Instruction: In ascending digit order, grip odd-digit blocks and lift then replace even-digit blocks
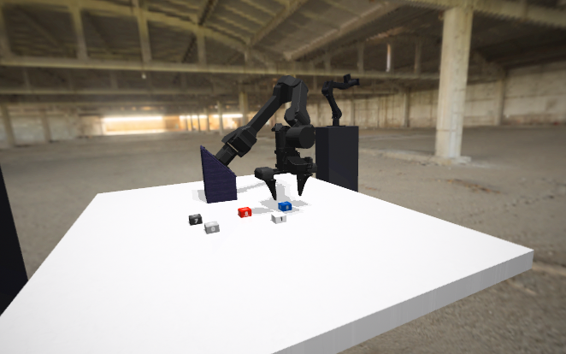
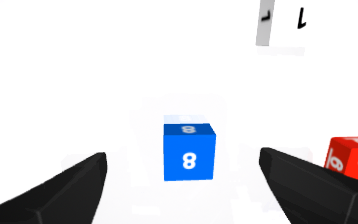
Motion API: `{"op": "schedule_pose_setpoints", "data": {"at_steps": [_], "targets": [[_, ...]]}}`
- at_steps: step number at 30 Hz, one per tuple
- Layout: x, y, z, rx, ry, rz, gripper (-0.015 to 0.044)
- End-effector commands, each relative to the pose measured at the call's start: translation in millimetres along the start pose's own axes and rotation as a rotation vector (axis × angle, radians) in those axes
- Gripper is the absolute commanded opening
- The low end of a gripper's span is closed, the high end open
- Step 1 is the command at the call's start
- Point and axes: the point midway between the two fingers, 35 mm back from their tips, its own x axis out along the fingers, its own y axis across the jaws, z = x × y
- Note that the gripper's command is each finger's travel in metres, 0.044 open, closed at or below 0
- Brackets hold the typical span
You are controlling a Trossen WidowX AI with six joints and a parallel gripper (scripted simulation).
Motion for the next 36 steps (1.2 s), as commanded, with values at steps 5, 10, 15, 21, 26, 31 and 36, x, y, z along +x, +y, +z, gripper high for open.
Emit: {"op": "schedule_pose_setpoints", "data": {"at_steps": [5, 10, 15, 21, 26, 31, 36], "targets": [[15, -2, -1, 0.007, 0.005, -0.005, 0.0400], [23, -2, -2, 0.007, 0.005, -0.004, 0.0400], [30, -1, -2, 0.008, 0.005, -0.003, 0.0400], [30, -1, -2, 0.008, 0.005, -0.003, 0.0269], [30, -1, -2, 0.008, 0.005, -0.003, 0.0138], [30, -1, -2, 0.008, 0.005, -0.003, 0.0120], [30, -1, -2, 0.008, 0.005, -0.003, 0.0120]]}}
